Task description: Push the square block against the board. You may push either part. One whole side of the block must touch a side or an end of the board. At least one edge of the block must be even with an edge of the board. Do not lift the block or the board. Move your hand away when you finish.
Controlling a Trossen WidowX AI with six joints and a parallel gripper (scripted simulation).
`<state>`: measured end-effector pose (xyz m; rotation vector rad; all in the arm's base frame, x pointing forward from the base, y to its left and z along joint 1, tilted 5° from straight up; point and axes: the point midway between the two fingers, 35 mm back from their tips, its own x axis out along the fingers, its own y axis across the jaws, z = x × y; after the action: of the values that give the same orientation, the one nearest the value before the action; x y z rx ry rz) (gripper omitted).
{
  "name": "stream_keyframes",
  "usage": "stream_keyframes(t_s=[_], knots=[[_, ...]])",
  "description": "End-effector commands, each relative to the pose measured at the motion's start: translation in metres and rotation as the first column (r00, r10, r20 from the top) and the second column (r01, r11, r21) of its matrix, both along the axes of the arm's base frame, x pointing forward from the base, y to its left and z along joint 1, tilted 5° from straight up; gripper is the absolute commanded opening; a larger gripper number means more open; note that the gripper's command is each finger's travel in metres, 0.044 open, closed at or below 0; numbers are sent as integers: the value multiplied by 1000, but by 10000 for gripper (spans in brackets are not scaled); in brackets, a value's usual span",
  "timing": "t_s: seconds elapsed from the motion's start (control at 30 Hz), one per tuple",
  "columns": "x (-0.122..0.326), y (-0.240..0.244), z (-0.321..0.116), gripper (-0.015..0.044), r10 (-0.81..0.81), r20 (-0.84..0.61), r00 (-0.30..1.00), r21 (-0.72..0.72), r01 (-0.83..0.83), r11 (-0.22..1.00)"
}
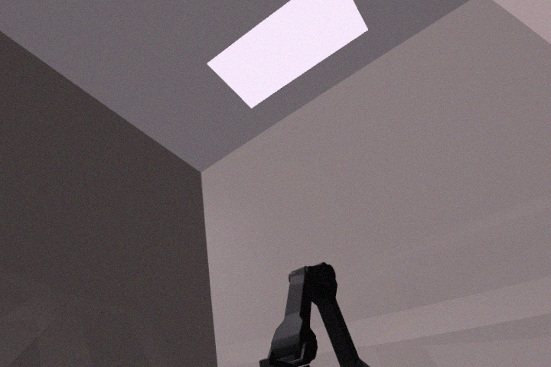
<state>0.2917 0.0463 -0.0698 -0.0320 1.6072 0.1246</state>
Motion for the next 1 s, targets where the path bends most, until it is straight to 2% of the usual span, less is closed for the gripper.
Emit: stream_keyframes(t_s=[0.0,0.73,0.97], knots=[[5,0,0,0,-3,0,1000,-3,3,1000],[22,2,0,0,-3,2,1000,-3,3,1000],[15,1,0,0,-3,1,1000,-3,3,1000]])
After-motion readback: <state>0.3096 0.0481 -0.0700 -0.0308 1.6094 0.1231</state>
